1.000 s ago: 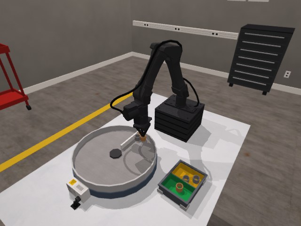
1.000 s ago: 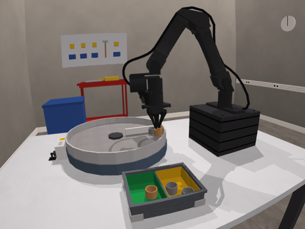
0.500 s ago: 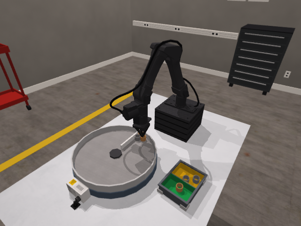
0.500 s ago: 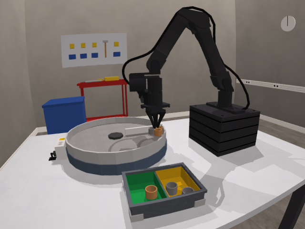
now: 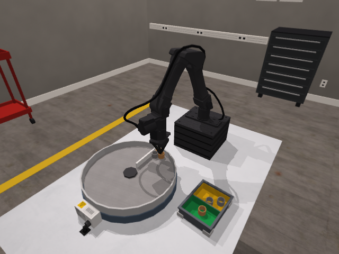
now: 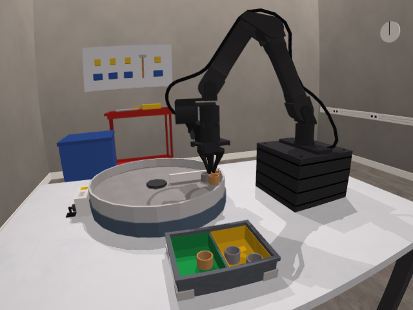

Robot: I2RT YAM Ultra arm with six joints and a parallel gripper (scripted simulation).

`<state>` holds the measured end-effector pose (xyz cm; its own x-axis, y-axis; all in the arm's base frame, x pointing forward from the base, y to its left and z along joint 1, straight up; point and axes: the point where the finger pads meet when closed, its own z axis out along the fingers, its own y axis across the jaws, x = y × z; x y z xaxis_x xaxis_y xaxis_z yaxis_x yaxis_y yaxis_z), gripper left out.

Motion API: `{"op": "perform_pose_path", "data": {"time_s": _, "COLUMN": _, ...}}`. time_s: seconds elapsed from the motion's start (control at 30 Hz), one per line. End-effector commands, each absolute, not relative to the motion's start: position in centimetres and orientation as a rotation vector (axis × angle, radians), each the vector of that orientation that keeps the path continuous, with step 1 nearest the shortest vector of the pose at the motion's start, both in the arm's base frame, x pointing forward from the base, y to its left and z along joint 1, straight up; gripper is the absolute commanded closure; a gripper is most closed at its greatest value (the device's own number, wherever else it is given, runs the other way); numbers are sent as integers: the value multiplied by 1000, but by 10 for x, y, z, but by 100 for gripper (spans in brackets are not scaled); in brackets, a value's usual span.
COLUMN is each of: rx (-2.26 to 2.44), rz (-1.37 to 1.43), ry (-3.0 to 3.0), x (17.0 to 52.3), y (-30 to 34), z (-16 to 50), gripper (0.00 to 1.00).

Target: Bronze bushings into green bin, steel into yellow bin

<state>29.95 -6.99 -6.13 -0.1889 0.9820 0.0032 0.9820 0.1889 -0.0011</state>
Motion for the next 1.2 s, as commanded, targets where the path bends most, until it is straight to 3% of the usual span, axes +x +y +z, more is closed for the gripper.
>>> {"op": "perform_pose_path", "data": {"time_s": 0.0, "rx": -2015, "rz": -47, "ry": -2467, "x": 317, "y": -71, "z": -49, "gripper": 88}}
{"op": "perform_pose_path", "data": {"time_s": 1.17, "rx": -1989, "rz": -15, "ry": -2436, "x": 310, "y": -69, "z": -58, "gripper": 88}}
